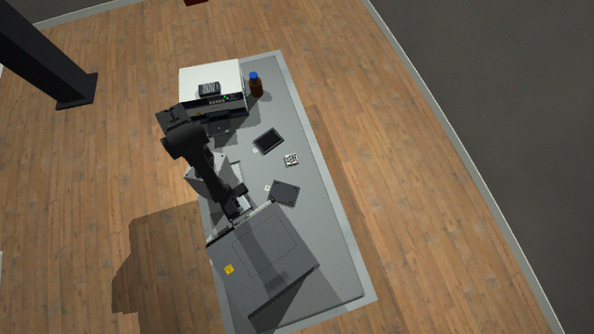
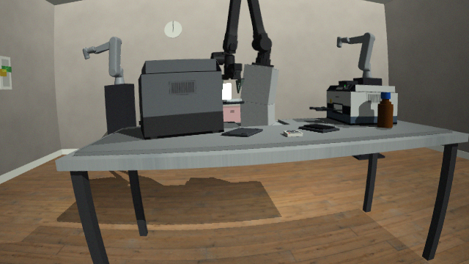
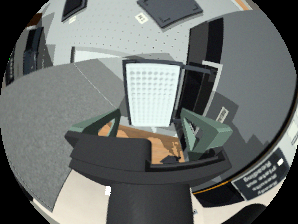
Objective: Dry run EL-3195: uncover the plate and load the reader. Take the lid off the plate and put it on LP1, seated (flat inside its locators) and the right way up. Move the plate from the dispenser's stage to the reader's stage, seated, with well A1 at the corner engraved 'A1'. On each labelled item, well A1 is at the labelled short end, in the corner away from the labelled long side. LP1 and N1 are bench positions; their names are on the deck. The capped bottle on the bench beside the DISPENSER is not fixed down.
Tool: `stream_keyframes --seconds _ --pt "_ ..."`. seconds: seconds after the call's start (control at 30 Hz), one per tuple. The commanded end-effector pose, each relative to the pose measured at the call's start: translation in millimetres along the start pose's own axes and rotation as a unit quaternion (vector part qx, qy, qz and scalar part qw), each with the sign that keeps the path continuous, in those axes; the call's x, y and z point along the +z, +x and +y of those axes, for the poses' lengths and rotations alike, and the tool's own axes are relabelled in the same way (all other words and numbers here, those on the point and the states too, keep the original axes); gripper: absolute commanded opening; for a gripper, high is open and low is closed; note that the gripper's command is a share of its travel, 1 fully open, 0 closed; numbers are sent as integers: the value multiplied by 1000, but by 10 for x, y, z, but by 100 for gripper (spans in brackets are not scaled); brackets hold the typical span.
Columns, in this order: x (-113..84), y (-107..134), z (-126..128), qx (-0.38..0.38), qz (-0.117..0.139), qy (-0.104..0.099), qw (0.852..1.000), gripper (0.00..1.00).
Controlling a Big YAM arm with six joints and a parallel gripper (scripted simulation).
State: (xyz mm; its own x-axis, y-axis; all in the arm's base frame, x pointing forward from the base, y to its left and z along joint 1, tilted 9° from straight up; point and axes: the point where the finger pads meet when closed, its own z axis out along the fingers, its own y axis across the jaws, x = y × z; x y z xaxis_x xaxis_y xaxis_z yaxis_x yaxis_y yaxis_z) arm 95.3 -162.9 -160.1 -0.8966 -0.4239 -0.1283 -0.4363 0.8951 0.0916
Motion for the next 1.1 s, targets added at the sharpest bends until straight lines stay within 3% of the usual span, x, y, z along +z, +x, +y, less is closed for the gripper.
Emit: stream_keyframes --seconds 0.0,0.2,0.43,0.67,0.83,1.07 --pt "-153 21 -22 -3 1 5 1000 100" --pt "-222 3 -81 -6 1 6 1000 100" --pt "-474 14 -133 -4 1 14 1000 100" --pt "-640 14 -117 -4 1 5 1000 100" --pt "-688 14 -149 1 2 10 1000 100" --pt "-614 -13 -152 1 2 8 1000 100"
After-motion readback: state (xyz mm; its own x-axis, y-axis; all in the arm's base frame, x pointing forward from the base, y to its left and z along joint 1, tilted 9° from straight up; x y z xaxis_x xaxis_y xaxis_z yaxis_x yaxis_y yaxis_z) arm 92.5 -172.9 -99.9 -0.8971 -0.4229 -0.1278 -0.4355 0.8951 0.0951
